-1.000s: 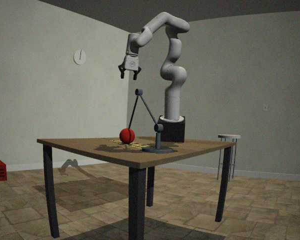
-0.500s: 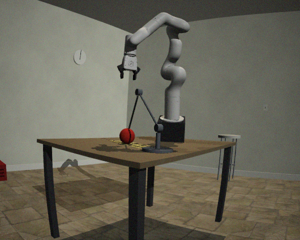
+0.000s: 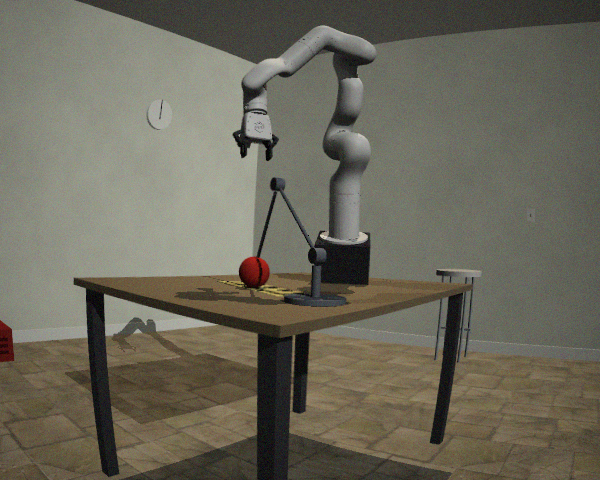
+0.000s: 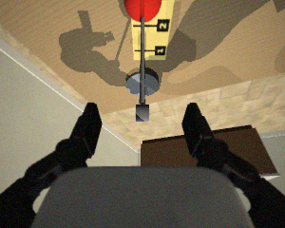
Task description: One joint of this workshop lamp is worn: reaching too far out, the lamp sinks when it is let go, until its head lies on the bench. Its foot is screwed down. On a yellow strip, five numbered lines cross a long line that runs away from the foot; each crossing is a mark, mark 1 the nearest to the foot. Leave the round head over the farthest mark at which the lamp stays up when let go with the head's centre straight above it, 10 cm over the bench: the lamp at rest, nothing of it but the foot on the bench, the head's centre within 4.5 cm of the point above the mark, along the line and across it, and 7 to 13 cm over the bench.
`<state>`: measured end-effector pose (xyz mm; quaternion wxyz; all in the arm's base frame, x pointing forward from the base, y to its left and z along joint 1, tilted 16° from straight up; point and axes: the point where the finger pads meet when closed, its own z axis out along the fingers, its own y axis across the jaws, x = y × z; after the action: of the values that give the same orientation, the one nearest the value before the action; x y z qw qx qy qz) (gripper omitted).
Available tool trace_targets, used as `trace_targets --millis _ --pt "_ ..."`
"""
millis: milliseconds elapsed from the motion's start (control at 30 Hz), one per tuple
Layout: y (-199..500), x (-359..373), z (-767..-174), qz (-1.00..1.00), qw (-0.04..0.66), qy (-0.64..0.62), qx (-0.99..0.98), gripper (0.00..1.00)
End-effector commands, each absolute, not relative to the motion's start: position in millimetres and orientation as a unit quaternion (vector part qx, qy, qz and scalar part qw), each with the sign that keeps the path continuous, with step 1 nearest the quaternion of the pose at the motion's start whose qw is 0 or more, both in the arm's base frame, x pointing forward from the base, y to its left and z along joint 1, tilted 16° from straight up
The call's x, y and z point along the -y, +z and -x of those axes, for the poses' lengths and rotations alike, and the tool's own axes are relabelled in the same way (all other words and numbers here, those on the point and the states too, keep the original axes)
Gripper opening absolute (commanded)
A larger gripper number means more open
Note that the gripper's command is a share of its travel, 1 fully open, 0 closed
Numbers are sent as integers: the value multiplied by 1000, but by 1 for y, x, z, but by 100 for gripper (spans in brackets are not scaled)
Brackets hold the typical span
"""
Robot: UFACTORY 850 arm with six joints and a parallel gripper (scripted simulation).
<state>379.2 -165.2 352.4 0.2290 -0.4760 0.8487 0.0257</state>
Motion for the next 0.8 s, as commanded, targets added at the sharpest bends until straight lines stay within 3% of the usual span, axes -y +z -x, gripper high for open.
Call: trace_targets --millis 0,767 --pt "353 166 -379 475 261 43 -839 100" --pt "353 166 -380 463 373 107 -796 100"
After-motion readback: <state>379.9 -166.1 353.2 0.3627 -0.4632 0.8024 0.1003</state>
